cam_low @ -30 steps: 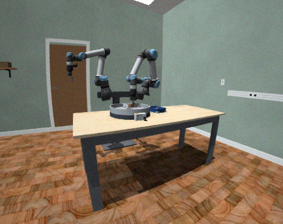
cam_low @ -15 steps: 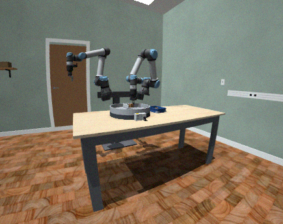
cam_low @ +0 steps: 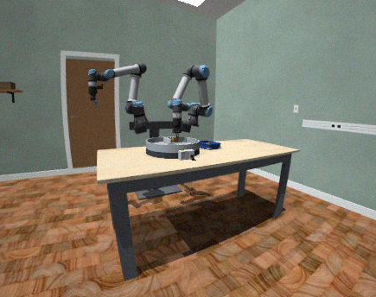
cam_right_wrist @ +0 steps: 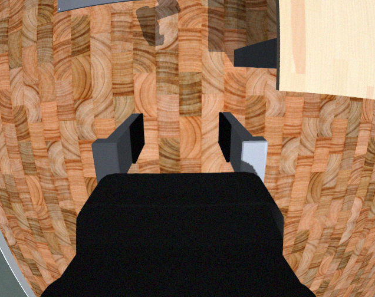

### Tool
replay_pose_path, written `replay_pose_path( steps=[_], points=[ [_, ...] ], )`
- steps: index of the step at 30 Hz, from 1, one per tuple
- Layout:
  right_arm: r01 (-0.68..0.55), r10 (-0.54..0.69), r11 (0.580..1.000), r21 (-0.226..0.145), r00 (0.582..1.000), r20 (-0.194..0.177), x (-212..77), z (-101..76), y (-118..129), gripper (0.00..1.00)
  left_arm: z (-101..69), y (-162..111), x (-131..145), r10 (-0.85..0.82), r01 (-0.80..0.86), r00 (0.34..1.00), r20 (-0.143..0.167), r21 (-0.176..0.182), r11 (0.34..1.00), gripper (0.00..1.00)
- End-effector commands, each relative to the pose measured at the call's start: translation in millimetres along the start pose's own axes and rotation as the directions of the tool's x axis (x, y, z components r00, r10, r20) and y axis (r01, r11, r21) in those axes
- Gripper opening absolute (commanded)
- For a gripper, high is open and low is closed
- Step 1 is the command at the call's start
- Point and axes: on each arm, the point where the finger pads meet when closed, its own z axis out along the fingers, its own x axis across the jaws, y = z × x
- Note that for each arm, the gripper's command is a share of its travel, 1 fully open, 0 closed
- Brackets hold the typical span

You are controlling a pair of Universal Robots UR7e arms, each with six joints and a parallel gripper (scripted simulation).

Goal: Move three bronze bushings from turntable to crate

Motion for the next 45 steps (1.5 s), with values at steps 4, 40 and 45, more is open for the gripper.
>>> replay_pose_path(
  steps=[4, 40, 45],
  points=[
    [-0.001, 0.001, 1.0, 0.0, 1.0, 0.0, -0.9, 0.0, -0.9, 1.0, 0.7, -0.8, 0.6, 0.0, 0.0, 1.0, 0.0, 0.001, 1.0, 0.0],
    [-0.001, 0.001, 1.0, 0.0, 1.0, 0.0, -0.9, 0.0, -0.9, 1.0, -74.5, 1.5, -1.3, 0.0, 0.0, 1.0, 0.003, -0.004, 1.0, 0.0],
    [-0.001, 0.001, 1.0, 0.0, 1.0, 0.0, -0.9, 0.0, -0.9, 1.0, -74.1, 0.9, -0.6, 0.0, 0.0, 1.0, 0.002, -0.002, 1.0, 0.0]
  ],
)
